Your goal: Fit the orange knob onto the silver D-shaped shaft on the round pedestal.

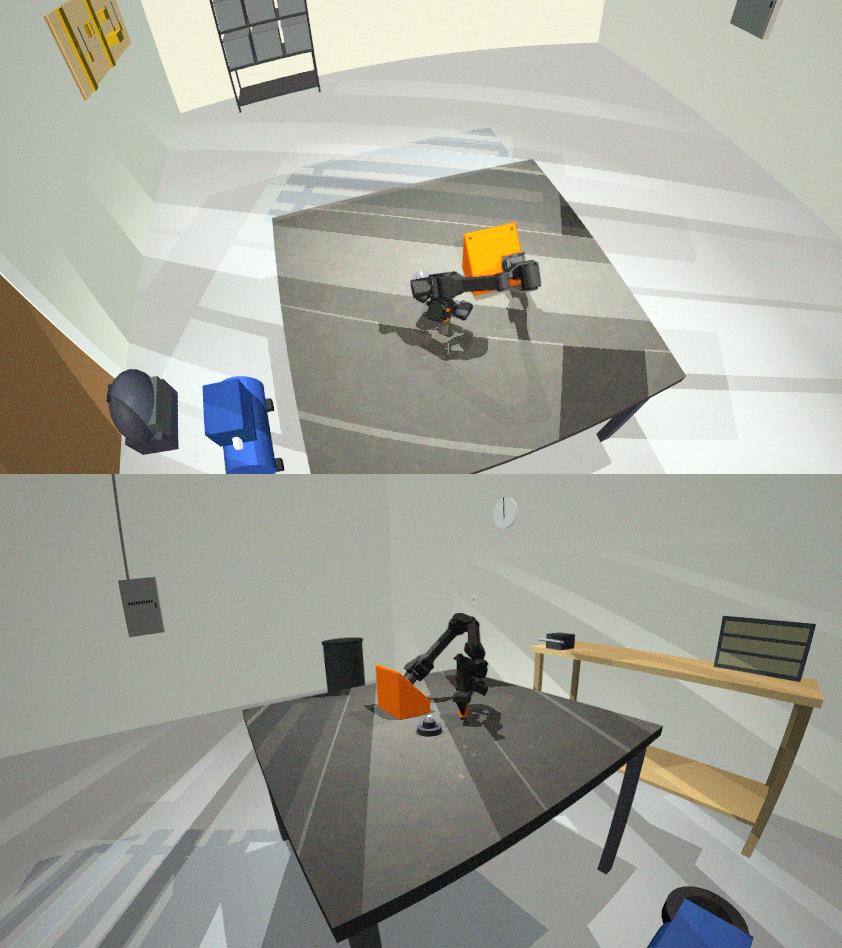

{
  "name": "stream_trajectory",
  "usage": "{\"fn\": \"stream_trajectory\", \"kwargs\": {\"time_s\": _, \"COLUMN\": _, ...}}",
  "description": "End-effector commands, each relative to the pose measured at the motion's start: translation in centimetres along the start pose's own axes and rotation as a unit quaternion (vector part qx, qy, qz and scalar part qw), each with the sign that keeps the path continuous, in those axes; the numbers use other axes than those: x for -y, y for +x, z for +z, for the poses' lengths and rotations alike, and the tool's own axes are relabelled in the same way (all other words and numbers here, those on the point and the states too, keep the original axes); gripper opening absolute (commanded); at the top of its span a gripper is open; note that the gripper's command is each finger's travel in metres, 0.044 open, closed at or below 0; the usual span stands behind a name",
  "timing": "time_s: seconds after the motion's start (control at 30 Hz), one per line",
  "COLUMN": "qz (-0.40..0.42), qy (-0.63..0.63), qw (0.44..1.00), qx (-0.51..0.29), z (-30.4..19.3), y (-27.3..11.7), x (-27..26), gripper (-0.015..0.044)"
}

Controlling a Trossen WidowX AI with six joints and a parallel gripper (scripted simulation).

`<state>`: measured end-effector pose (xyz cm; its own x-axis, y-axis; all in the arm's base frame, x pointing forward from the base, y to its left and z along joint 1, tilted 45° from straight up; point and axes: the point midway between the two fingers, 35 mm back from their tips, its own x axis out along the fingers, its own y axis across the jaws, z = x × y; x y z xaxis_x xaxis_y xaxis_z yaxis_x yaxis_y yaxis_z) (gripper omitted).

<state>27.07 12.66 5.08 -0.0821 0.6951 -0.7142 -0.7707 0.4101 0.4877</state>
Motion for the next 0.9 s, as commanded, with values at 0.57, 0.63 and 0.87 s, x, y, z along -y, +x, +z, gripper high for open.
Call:
{"fn": "stream_trajectory", "kwargs": {"time_s": 0.57, "qz": -0.008, "qy": -0.002, "qw": 1.000, "qx": -0.002, "z": 0.3, "y": -6.7, "x": 1.0, "gripper": 0.0000}}
{"fn": "stream_trajectory", "kwargs": {"time_s": 0.63, "qz": -0.008, "qy": -0.002, "qw": 1.000, "qx": -0.002, "z": 0.3, "y": -7.3, "x": 1.0, "gripper": 0.0000}}
{"fn": "stream_trajectory", "kwargs": {"time_s": 0.87, "qz": -0.006, "qy": -0.002, "qw": 1.000, "qx": -0.002, "z": 0.3, "y": -9.5, "x": 1.1, "gripper": 0.0000}}
